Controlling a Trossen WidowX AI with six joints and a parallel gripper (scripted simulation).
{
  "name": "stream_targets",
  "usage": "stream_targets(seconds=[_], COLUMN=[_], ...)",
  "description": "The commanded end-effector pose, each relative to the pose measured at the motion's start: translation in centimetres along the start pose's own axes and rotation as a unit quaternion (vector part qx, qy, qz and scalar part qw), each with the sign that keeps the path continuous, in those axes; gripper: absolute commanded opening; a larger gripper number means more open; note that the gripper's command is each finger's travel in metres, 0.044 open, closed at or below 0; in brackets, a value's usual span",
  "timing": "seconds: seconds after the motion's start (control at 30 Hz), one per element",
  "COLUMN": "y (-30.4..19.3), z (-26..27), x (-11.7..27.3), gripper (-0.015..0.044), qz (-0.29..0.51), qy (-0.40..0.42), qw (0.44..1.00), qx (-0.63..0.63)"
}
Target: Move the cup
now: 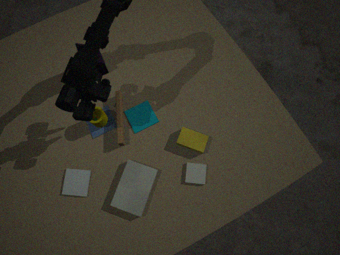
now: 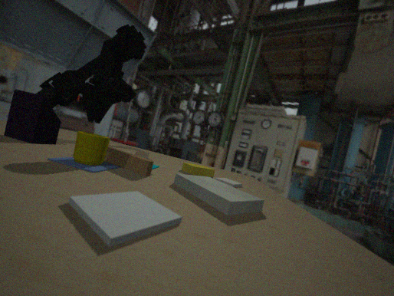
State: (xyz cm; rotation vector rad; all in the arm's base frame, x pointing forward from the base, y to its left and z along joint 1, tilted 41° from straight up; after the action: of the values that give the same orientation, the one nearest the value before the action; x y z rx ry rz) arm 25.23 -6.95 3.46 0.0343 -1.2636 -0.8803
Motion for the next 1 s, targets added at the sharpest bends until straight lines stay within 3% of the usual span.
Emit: stream_targets(seconds=[0.0, 0.97], y=[-0.7, -0.6], z=[0.0, 0.0], x=[-0.3, -4.2], gripper=[0.0167, 0.0167], qz=[-0.022, -0.022], qy=[0.030, 0.029], qw=[0.999, 0.999], qx=[0.018, 0.018])
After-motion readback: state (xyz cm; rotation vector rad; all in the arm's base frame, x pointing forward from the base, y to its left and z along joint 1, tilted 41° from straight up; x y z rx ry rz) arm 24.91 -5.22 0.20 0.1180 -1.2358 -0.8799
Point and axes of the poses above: the point midway between the two fingers, 35 mm back from their tips, its own x axis back along the fingers, its own z axis across the jaws, y = z × x, the point moved 6 cm from there along x, back along the fingers, and after that the axes turned 9 degrees about -x, right-handed, at the moved point
